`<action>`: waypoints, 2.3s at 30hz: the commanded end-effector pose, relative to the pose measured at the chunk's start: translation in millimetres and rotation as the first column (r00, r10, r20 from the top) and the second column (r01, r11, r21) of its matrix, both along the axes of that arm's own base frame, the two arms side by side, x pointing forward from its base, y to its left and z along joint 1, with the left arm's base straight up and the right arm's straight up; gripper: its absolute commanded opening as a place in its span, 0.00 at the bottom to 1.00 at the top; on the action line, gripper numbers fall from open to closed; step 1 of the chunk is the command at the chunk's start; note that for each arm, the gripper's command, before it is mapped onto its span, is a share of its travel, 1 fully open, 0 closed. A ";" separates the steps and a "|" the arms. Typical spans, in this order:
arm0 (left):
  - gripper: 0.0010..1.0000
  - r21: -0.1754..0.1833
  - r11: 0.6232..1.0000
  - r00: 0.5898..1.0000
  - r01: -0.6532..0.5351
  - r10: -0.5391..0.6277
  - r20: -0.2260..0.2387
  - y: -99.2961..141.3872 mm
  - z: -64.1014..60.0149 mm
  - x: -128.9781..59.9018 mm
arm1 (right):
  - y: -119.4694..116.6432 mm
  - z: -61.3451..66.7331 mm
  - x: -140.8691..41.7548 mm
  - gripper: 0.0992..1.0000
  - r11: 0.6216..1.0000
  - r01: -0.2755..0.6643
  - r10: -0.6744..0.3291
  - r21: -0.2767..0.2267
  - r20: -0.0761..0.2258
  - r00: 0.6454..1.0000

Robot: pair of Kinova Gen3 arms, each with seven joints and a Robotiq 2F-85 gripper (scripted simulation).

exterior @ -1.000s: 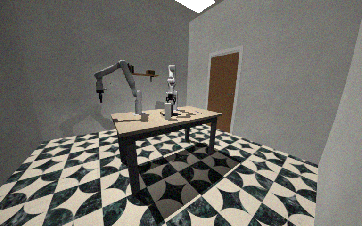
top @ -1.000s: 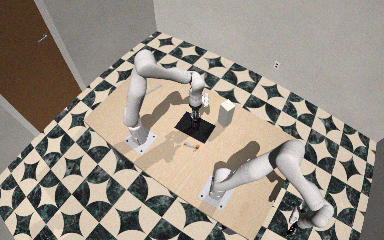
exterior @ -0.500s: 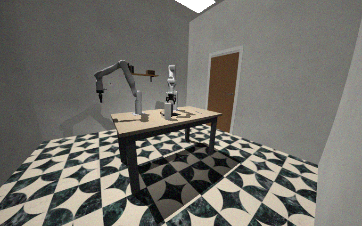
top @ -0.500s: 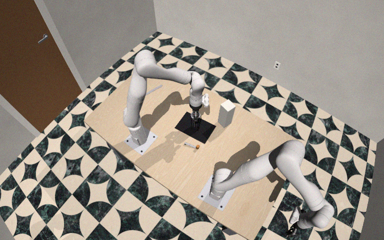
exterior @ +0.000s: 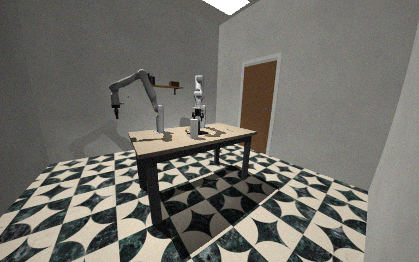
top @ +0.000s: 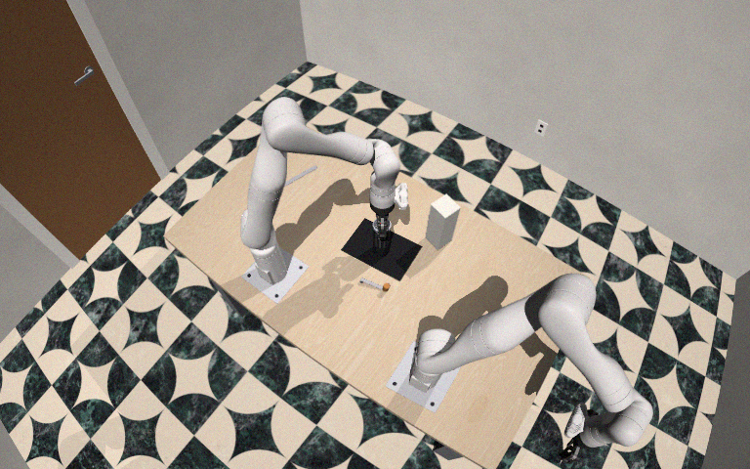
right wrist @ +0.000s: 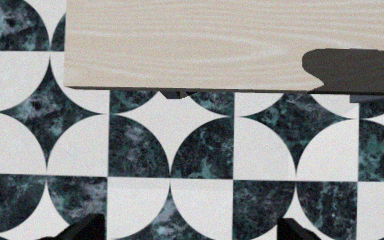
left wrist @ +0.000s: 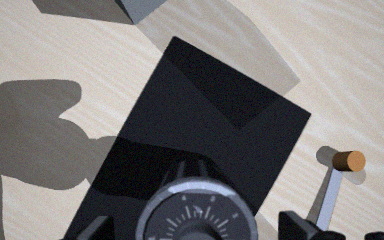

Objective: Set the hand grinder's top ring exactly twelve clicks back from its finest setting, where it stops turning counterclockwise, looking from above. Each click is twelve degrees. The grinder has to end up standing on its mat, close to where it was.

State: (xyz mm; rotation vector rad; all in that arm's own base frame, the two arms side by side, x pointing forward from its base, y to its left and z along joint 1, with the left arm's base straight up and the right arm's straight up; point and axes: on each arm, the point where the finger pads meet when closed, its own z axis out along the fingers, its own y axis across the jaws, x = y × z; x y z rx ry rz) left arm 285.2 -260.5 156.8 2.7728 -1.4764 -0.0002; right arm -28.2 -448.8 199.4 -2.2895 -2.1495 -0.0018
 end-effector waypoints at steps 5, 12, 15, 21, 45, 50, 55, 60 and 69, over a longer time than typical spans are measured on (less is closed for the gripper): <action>1.00 -0.001 1.000 1.000 0.000 0.000 0.002 -0.3 0.7 0.4 | -0.3 0.6 -0.1 1.00 1.000 0.000 0.000 -0.002 0.000 1.000; 1.00 -0.001 1.000 1.000 0.000 0.000 0.002 -0.3 0.7 0.4 | -0.3 0.6 -0.1 1.00 1.000 0.000 0.000 -0.002 0.000 1.000; 1.00 -0.001 1.000 1.000 0.000 0.000 0.002 -0.3 0.7 0.4 | -0.3 0.6 -0.1 1.00 1.000 0.000 0.000 -0.002 0.000 1.000; 1.00 -0.001 1.000 1.000 0.000 0.000 0.002 -0.3 0.7 0.4 | -0.3 0.6 -0.1 1.00 1.000 0.000 0.000 -0.002 0.000 1.000; 0.66 -0.001 1.000 1.000 0.000 0.000 0.002 -0.3 0.7 0.4 | -0.3 0.6 -0.1 1.00 1.000 0.000 0.000 -0.002 0.000 1.000; 0.66 -0.001 1.000 1.000 0.000 0.000 0.002 -0.3 0.7 0.4 | -0.3 0.6 -0.1 1.00 1.000 0.000 0.000 -0.002 0.000 1.000; 0.66 -0.001 1.000 1.000 0.000 0.000 0.002 -0.3 0.7 0.4 | -0.3 0.6 -0.1 1.00 1.000 0.000 0.000 -0.002 0.000 1.000; 0.66 -0.001 1.000 1.000 0.000 0.000 0.002 -0.3 0.7 0.4 | -0.3 0.6 -0.1 1.00 1.000 0.000 0.000 -0.002 0.000 1.000; 0.66 -0.001 0.998 0.998 -0.055 0.055 0.001 -0.3 0.3 0.4 | -0.3 0.6 -0.1 1.00 1.000 0.000 0.000 -0.002 0.000 1.000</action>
